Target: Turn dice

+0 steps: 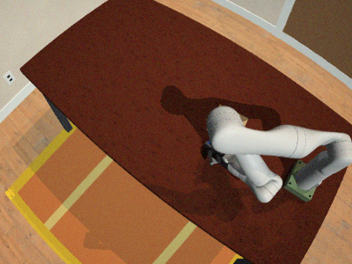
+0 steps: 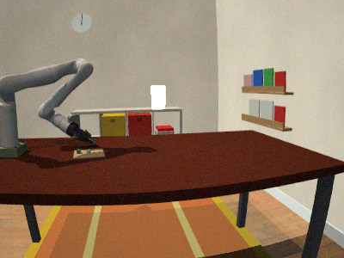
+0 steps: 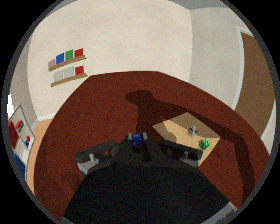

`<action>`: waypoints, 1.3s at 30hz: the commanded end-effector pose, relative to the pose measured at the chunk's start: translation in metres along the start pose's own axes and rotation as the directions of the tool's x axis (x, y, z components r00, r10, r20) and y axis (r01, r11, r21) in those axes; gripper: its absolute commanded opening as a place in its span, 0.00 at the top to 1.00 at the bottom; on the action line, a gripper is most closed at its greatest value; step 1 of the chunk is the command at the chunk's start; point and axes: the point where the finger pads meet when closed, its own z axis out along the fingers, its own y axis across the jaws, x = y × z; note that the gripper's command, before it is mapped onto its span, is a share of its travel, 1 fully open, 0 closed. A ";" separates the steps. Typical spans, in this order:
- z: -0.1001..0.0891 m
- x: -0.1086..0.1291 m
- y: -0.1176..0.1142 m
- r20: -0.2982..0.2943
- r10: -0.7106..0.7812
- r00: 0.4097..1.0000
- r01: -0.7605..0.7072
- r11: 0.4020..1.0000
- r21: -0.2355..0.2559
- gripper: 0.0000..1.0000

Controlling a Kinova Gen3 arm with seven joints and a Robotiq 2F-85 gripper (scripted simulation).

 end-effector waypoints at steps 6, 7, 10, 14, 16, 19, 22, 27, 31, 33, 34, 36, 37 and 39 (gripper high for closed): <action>0.000 0.001 0.000 -0.001 0.001 1.000 -0.001 1.000 0.000 0.89; 0.000 0.001 0.000 -0.001 0.001 1.000 -0.001 1.000 0.000 0.89; 0.000 0.001 0.000 -0.001 0.001 1.000 -0.001 1.000 0.000 0.89; 0.000 0.000 0.000 -0.001 0.001 1.000 -0.001 1.000 0.000 0.89; 0.000 0.000 0.000 -0.001 0.001 1.000 -0.001 1.000 0.000 0.89; 0.000 0.000 0.000 -0.001 0.001 1.000 -0.001 1.000 0.000 0.89; 0.001 -0.002 0.000 -0.001 0.001 1.000 -0.001 1.000 0.000 0.89; 0.003 -0.005 0.000 -0.001 0.001 1.000 -0.001 1.000 0.000 0.89; 0.004 -0.007 0.000 -0.001 0.001 1.000 -0.001 1.000 0.000 0.89; 0.004 -0.008 0.000 -0.001 0.001 1.000 -0.001 1.000 0.000 0.89; 0.004 -0.008 0.000 -0.001 0.001 1.000 -0.001 1.000 0.000 0.89; 0.005 -0.008 0.000 -0.001 0.001 1.000 -0.001 1.000 0.000 0.89; 0.005 -0.009 0.000 -0.001 0.001 1.000 -0.001 1.000 0.000 0.89; 0.005 -0.009 0.000 -0.001 0.001 1.000 -0.001 1.000 0.000 0.89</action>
